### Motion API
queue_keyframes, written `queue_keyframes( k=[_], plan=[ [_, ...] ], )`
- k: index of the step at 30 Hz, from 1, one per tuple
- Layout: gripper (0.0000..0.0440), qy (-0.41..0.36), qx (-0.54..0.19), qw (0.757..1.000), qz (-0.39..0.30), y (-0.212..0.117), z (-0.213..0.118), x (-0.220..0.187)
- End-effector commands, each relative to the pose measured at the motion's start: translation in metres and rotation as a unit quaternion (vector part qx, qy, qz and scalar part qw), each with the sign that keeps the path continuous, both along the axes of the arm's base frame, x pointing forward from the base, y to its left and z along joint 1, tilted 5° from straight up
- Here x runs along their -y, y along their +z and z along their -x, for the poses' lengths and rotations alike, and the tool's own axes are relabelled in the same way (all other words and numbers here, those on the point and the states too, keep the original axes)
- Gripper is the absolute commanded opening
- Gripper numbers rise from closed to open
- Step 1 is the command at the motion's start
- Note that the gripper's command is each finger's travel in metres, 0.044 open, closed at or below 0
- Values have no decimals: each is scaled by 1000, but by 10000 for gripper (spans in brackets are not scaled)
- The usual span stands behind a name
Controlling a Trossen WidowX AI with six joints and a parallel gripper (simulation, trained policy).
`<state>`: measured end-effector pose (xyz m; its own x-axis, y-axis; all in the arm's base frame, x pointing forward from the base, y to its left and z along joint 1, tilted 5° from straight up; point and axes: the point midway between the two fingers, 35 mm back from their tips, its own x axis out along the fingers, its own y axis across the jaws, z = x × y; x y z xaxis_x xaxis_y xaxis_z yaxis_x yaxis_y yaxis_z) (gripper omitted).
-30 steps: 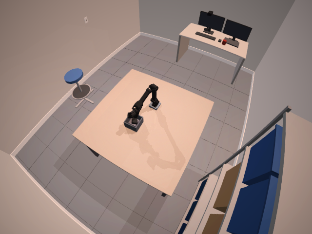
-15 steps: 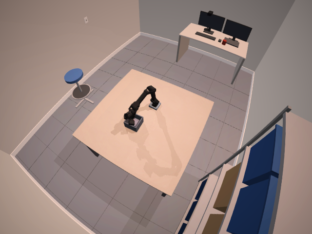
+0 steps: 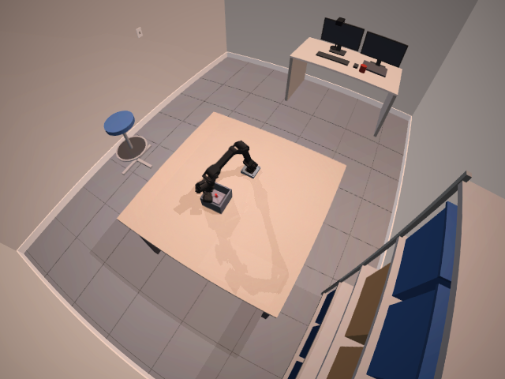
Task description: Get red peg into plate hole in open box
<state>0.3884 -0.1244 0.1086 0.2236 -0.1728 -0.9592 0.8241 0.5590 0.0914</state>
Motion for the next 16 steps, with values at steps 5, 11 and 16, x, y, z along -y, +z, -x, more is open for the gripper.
queue_keyframes(
  k=[5, 11, 16],
  plan=[
    [152, -3, -13, 1000, -1, -2, -2, 18],
    [152, -10, -18, 1000, 8, 3, -1, 36],
    [153, -18, -24, 999, 17, 6, 2, 52]
  ],
)
